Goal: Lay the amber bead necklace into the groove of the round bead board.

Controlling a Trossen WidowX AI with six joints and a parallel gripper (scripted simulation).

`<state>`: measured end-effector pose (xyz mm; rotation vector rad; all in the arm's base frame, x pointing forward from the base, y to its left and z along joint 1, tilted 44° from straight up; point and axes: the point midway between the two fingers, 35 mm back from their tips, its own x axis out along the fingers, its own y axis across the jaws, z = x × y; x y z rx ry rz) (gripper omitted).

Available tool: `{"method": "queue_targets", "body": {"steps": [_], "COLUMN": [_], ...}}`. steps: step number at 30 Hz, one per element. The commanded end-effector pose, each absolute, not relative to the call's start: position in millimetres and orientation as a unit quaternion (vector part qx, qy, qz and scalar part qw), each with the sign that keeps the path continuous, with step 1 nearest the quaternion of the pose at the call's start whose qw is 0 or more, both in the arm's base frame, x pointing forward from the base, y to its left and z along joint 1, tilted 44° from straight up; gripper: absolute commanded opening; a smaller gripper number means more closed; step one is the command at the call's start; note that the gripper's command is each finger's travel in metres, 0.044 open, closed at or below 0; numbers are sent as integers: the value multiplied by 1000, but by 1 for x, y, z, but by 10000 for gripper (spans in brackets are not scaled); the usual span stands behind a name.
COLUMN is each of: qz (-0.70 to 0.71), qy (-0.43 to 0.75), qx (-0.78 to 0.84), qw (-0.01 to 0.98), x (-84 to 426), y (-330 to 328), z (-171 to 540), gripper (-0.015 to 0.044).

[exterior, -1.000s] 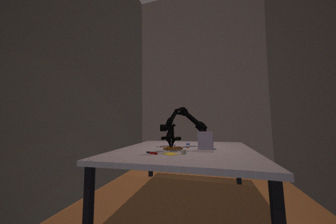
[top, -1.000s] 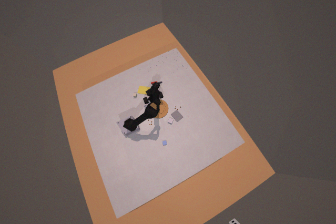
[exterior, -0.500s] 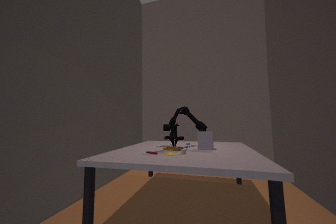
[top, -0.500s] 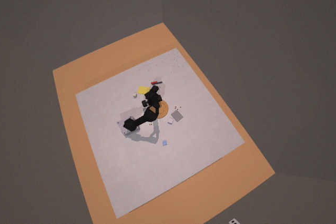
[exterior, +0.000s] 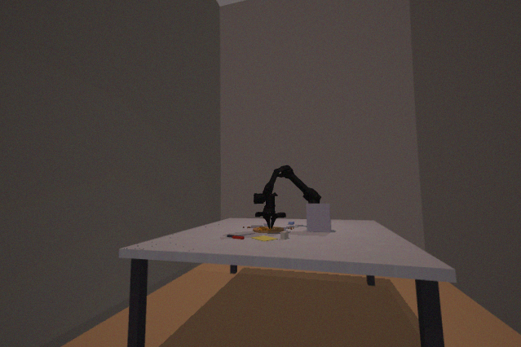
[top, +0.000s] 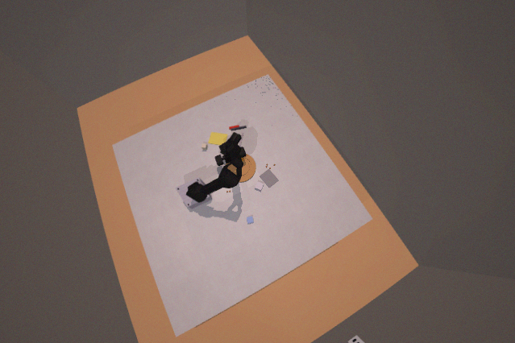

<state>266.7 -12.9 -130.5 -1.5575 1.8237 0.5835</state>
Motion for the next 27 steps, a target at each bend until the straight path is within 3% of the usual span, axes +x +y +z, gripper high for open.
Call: {"method": "queue_targets", "body": {"steps": [1, 16, 27], "qz": [224, 224, 224], "qy": [699, 699, 697], "qx": [-596, -596, -597], "qw": [325, 325, 328], "x": [263, 263, 265], "y": [-19, -19, -15], "z": [-134, -134, -133], "gripper": [0, 0, 289]}}
